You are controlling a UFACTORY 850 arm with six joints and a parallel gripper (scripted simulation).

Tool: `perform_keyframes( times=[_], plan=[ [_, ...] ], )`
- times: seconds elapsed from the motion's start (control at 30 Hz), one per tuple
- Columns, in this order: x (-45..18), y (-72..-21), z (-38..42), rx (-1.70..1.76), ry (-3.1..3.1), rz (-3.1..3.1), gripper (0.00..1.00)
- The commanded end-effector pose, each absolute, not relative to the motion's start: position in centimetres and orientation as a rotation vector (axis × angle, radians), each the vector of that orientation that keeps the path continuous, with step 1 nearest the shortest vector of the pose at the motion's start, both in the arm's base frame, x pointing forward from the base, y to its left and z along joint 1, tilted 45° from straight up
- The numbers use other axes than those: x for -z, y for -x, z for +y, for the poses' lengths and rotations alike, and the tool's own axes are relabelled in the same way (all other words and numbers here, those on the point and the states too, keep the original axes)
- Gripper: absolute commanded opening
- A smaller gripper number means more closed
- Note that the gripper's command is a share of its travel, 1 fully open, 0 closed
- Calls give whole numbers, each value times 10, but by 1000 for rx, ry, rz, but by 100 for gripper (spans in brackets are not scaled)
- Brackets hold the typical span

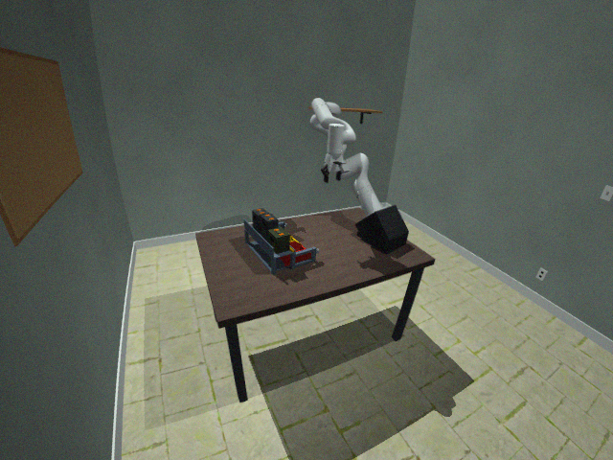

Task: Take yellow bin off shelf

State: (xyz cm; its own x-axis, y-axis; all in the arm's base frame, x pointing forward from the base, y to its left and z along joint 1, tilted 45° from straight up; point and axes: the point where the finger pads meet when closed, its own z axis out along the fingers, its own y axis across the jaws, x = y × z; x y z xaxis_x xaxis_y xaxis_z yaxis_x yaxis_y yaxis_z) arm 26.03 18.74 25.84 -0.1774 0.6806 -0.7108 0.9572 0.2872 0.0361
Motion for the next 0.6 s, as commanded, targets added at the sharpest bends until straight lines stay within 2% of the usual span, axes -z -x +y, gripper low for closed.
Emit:
perform_keyframes(
  times=[0.0, 0.27, 0.43, 0.57],
  plan=[
    [-259, -261, 188, 552, -1490, 1908, 100],
    [-259, -261, 188, 552, -1490, 1908, 100],
    [-268, -309, 196, 552, -1490, 1908, 100],
    [-268, -309, 196, 552, -1490, 1908, 100]
  ],
)
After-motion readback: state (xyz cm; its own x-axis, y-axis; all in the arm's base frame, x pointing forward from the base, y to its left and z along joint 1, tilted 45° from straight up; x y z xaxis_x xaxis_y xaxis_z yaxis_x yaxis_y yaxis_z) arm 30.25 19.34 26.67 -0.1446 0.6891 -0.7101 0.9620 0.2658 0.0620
